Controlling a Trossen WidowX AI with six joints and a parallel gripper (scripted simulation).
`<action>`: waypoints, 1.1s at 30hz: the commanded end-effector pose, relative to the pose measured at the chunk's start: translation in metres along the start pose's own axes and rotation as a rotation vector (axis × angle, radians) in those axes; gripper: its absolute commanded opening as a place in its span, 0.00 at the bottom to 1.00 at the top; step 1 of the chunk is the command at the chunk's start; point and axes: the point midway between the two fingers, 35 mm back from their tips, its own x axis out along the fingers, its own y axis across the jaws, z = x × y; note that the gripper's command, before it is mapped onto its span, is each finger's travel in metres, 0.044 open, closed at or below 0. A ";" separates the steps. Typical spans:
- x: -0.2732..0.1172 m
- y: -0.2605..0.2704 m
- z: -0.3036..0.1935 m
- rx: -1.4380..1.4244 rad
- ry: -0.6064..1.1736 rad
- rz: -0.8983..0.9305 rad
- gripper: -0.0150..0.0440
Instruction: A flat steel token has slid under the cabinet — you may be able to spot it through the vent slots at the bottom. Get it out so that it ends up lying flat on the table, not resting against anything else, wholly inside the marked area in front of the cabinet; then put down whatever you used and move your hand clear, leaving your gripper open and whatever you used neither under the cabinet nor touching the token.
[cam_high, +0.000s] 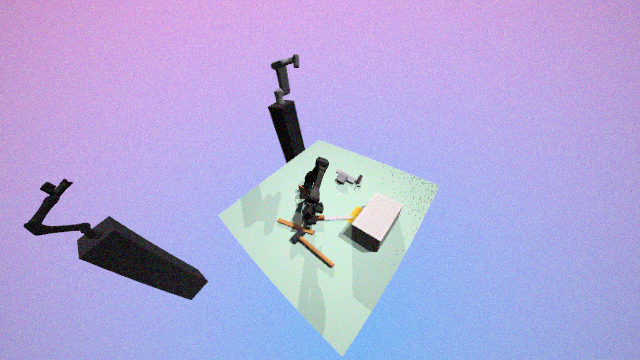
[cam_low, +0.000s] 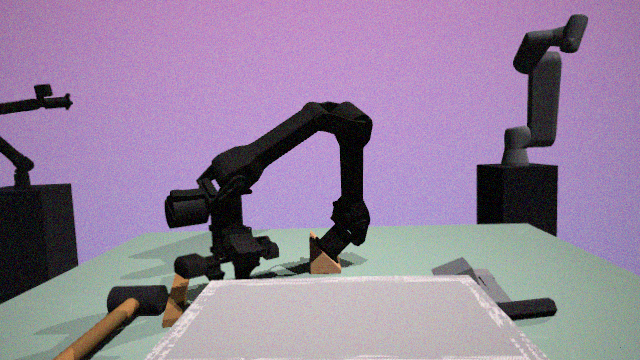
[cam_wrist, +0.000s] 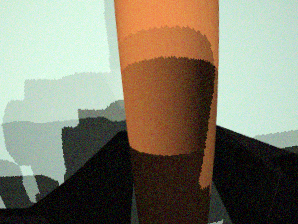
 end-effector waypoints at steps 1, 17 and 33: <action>-0.001 -0.004 -0.002 -0.001 -0.007 -0.003 0.25; -0.001 -0.017 -0.006 -0.005 -0.007 -0.004 0.25; -0.001 -0.029 -0.010 -0.007 -0.006 -0.005 0.25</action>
